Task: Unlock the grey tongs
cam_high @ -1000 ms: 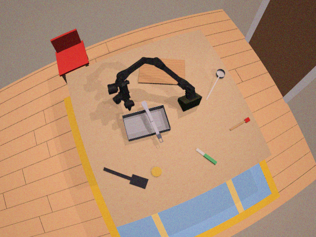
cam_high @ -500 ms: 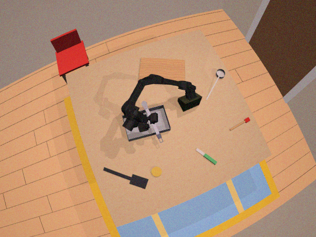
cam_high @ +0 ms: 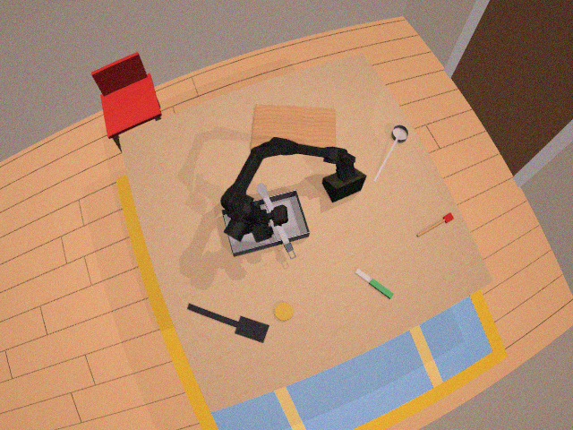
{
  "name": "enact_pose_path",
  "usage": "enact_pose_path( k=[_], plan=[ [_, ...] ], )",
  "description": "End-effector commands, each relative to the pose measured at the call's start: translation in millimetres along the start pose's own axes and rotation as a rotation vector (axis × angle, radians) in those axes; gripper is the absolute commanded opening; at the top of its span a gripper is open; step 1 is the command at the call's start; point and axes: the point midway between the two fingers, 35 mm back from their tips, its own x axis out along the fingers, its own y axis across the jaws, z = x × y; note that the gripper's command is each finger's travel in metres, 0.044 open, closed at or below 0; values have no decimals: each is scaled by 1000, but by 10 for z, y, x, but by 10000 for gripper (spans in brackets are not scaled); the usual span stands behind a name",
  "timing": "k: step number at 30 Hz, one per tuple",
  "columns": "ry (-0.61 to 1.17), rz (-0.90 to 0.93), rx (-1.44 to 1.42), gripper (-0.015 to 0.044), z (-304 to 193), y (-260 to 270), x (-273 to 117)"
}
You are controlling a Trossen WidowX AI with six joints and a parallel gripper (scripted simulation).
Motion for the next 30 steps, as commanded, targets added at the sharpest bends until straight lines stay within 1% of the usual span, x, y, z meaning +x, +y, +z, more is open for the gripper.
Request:
enact_pose_path(
  k=[1, 30],
  plan=[
    [2, 4, -3, 260, 8, 8, 9],
    [50, 16, -20, 260, 0, -6, 468]
  ],
)
